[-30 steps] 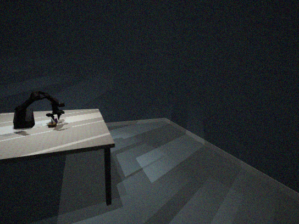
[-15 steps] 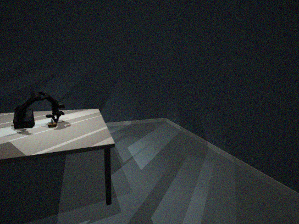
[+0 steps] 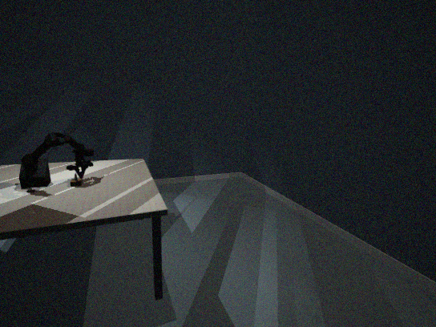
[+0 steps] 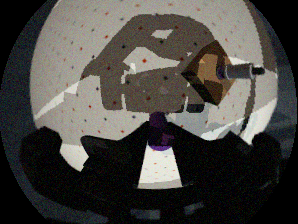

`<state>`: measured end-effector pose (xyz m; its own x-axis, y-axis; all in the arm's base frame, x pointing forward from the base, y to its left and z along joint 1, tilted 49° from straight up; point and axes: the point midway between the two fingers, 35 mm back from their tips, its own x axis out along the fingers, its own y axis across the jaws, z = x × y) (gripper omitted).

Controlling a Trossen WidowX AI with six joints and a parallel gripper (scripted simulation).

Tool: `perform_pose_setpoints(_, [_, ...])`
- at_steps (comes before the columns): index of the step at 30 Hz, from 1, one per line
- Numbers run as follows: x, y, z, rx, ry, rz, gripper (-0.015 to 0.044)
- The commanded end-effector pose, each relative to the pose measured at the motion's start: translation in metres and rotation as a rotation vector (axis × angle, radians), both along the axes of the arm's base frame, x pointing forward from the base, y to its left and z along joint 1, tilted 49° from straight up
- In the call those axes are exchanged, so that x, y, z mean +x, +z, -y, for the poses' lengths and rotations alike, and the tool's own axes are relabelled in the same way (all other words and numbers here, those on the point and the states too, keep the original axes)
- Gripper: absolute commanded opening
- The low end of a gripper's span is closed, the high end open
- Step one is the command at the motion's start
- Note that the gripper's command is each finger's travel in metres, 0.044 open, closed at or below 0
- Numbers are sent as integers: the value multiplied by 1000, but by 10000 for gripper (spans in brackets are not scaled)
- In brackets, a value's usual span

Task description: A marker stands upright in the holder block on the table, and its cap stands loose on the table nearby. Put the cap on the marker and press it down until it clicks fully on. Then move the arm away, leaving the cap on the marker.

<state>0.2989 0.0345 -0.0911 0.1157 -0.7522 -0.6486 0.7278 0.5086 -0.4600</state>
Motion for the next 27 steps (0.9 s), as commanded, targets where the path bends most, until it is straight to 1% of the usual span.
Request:
perform_pose_setpoints(1, [3, 10, -12, 14, 2, 17, 0])
perform_pose_setpoints(12, [-2, 31, -35, 13, 1, 17, 0])
perform_pose_setpoints(16, [-2, 34, -35, 13, 1, 17, 0])
perform_pose_setpoints(27, [-2, 68, -26, 13, 1, 17, 0])
